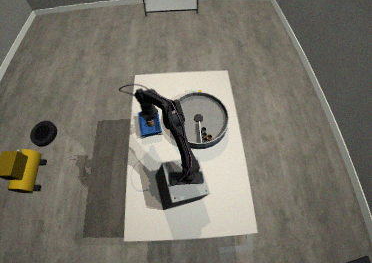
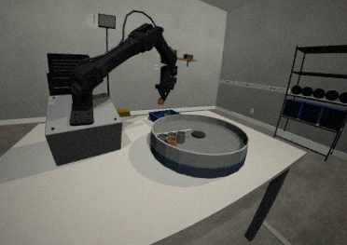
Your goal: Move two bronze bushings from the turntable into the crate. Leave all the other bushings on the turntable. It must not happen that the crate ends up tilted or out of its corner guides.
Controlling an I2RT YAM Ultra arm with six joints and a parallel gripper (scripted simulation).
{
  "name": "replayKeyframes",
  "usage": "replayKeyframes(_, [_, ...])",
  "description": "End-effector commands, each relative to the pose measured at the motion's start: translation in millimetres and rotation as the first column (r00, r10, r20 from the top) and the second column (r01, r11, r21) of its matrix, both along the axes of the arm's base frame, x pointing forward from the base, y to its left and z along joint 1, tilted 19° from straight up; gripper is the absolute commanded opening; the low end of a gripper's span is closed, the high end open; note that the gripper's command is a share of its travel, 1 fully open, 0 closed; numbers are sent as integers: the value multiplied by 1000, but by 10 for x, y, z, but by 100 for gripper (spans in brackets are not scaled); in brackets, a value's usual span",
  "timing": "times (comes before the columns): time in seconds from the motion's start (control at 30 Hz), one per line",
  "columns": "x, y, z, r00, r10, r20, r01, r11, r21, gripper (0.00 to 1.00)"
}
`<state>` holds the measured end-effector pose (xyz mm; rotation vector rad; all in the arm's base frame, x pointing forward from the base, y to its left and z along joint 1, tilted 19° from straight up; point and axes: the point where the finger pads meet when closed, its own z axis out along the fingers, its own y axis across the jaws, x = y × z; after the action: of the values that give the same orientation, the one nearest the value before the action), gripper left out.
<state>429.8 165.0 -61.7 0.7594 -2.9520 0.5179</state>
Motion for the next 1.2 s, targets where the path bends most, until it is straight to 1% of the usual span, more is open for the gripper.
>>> replayKeyframes(0.0, [43, 206, 125, 999, 21, 37, -22, 999, 26, 0])
replayKeyframes(0.87, [43, 206, 125, 999, 21, 37, -22, 999, 26, 0])
replayKeyframes(1.03, [-21, 231, 26, 1000, 21, 13, -21, 1000, 17, 0])
replayKeyframes(1.07, [-18, 250, 48, 1000, 21, 18, -21, 1000, 20, 0])
replayKeyframes(1.13, [16, 289, 165, 999, 20, 42, -22, 999, 34, 0])
replayKeyframes(1.17, [21, 289, 179, 999, 21, 45, -22, 999, 33, 0])
